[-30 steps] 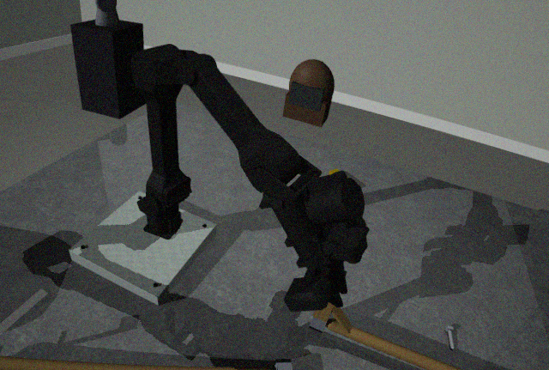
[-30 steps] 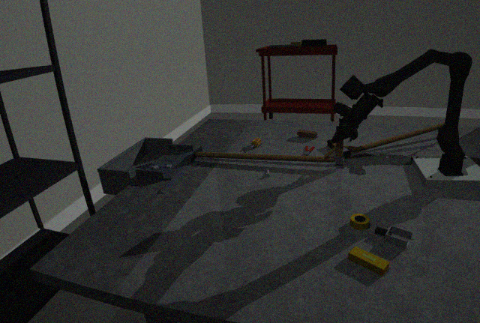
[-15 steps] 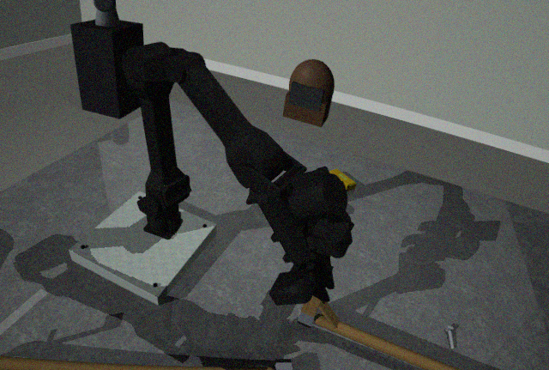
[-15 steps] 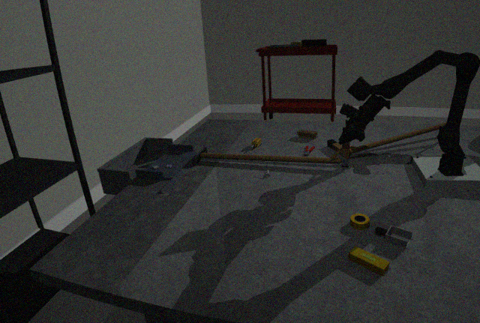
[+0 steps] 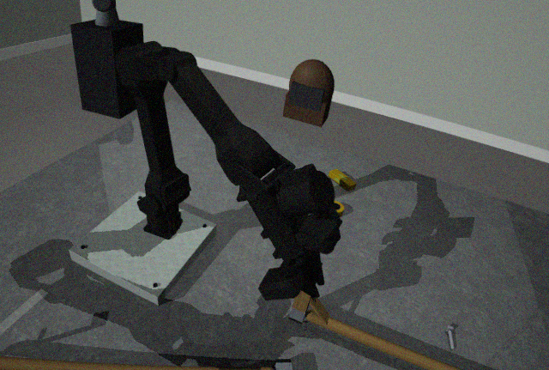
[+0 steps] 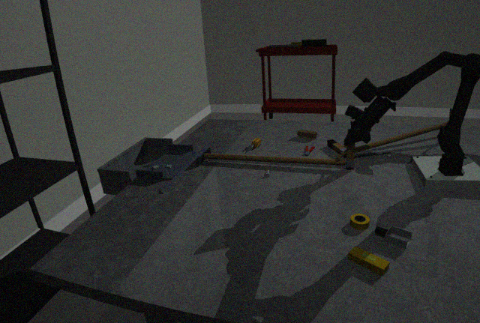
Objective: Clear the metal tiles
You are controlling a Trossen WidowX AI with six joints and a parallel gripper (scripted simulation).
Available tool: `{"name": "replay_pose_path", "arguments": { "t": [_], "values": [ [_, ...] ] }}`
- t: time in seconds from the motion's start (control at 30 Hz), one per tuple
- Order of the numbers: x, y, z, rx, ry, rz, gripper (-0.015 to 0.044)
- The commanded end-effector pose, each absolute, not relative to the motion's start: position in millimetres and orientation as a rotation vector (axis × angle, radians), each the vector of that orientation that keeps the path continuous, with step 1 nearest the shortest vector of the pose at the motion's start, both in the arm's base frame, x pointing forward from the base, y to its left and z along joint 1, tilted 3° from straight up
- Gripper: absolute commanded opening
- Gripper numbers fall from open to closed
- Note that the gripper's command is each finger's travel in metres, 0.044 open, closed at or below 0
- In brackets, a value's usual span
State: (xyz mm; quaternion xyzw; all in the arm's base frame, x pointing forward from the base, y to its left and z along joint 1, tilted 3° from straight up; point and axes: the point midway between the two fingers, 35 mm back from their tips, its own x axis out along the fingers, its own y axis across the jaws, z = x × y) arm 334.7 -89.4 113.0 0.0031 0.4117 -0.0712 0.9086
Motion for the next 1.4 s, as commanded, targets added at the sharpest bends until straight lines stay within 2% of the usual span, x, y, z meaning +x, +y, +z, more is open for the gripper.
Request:
{"name": "replay_pose_path", "arguments": {
  "t": [0.0,0.4,1.13,1.37],
  "values": [
    [336,-90,114,0.006,0.848,-0.147,0.0131],
    [330,-89,121,0.006,0.849,-0.147,0.0440],
    [296,-82,158,0.008,0.850,-0.146,0.0440],
    [298,-85,203,0.030,0.715,-0.137,0.0440]
  ]
}}
